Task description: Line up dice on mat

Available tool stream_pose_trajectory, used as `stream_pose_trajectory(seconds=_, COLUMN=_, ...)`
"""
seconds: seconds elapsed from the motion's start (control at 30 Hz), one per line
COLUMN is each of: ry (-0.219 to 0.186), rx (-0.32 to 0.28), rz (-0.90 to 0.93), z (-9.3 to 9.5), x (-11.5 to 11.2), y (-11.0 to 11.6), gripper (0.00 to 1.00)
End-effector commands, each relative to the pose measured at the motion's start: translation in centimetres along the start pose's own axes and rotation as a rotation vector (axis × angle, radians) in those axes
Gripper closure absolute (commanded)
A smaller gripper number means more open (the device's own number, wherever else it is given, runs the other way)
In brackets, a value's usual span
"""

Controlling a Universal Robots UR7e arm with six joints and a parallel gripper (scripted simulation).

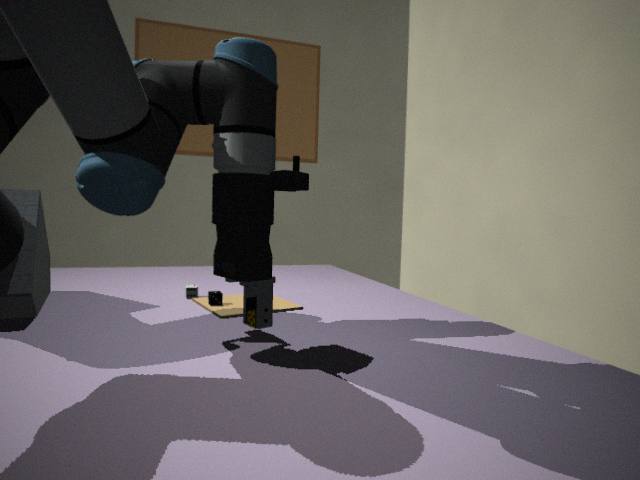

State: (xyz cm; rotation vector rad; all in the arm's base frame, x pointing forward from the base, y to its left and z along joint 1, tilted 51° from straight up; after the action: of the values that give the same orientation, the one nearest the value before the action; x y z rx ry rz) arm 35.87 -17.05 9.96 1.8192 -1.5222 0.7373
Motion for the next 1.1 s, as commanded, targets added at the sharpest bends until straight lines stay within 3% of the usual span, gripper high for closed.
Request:
stream_pose_trajectory(seconds=0.0, ry=0.001, rx=0.001, rz=0.001, z=-0.9, x=0.0, y=0.0, gripper=0.6)
stream_pose_trajectory(seconds=0.73, ry=0.001, rx=0.001, rz=0.001, z=-7.0, x=0.0, y=0.0, gripper=0.6)
stream_pose_trajectory(seconds=1.07, ry=0.001, rx=0.001, rz=0.001, z=-8.7, x=0.0, y=0.0, gripper=0.6)
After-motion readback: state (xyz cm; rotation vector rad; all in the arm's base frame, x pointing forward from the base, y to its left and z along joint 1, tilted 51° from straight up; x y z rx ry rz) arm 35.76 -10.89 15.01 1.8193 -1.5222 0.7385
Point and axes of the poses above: the point where the finger pads meet when closed, its own z axis out along the fingers, its own x axis across the jaws, y = z × x, the point moved 1 cm from there along -z, back along the fingers, and after that the axes turned 7 degrees about z, right-handed, at the moved point
